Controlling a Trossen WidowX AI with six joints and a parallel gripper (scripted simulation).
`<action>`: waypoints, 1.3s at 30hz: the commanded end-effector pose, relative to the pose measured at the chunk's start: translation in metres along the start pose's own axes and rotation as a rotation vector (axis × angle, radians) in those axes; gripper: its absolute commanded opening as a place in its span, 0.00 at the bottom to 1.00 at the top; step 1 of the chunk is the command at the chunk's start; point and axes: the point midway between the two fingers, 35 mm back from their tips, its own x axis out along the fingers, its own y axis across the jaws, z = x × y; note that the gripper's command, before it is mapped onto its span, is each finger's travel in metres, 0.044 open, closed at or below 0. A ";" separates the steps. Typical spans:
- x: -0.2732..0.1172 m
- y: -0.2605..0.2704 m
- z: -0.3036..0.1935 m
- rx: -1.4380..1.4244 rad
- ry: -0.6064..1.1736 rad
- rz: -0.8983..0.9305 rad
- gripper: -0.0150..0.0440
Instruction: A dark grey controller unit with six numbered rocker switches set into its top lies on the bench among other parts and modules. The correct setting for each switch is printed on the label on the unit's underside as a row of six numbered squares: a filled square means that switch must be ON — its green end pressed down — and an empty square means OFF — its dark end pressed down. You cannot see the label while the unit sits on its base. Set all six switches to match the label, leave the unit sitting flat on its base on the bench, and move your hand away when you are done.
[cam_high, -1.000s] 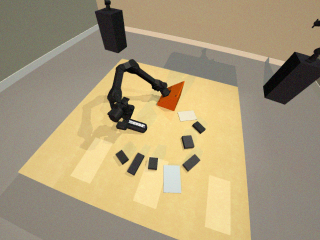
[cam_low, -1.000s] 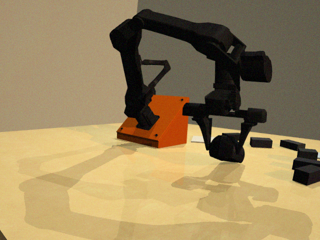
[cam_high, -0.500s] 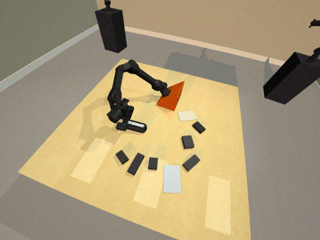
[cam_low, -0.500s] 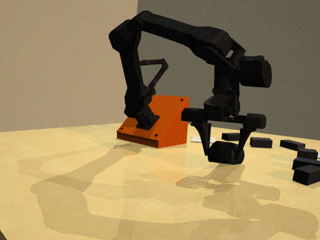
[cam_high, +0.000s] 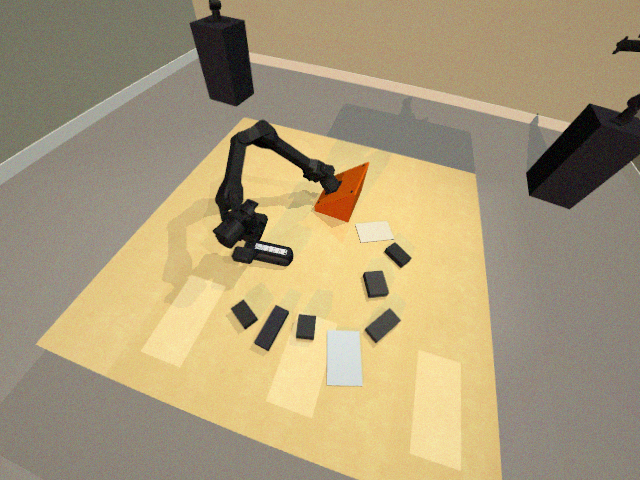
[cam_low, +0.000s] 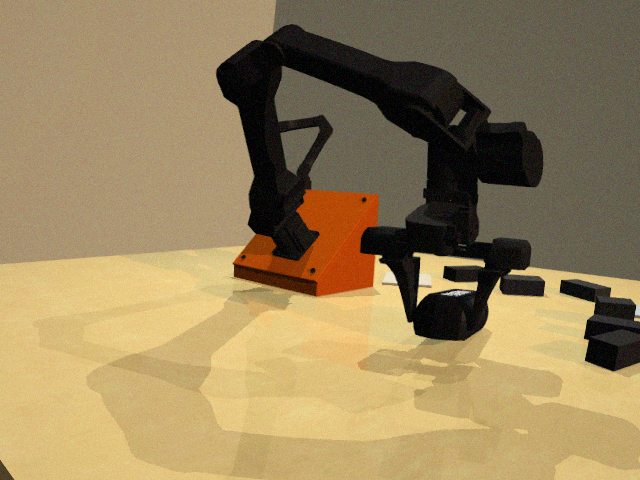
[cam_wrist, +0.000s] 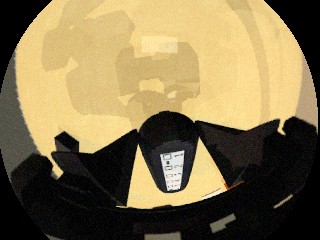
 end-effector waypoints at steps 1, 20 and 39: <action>0.003 0.000 -0.004 -0.014 0.010 -0.001 0.83; 0.011 0.000 0.000 -0.007 0.004 -0.001 0.83; -0.028 -0.001 -0.057 -0.005 0.005 -0.002 1.00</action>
